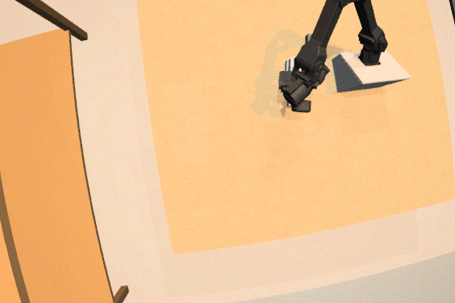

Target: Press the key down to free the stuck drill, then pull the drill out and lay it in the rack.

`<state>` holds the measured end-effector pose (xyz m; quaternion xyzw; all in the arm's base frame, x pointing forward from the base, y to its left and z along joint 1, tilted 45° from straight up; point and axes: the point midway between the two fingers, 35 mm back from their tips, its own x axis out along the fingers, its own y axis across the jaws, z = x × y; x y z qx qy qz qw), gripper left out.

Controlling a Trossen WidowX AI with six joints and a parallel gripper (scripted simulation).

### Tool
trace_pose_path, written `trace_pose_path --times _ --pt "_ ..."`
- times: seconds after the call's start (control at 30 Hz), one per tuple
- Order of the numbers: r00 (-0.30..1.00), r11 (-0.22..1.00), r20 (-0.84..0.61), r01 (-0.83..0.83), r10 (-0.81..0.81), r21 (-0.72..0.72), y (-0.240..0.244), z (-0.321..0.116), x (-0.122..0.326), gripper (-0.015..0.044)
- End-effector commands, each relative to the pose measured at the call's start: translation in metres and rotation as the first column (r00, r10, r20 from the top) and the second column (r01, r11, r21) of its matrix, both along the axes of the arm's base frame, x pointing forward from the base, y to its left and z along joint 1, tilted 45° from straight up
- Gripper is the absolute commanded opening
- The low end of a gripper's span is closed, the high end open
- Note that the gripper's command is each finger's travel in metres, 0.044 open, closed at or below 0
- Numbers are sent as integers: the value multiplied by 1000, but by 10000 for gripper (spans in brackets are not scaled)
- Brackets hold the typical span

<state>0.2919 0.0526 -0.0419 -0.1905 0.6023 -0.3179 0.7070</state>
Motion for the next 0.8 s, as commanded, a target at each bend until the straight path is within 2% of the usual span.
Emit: trace_pose_path --times 0.0,0.23,0.4,0.5,0.63,0.77 --pt "999 1000 -47 24 -25 -19 -9 -6 -6 53" --pt "999 1000 -48 24 -25 -17 42 45 -3 236" --pt "999 1000 -49 3 -4 -16 37 40 -2 368" --pt "986 995 -136 -95 93 -7 23 45 1 440" --pt "904 954 -311 -298 293 31 -9 55 3 440" --pt "755 873 -464 -478 463 93 -39 64 1 440"
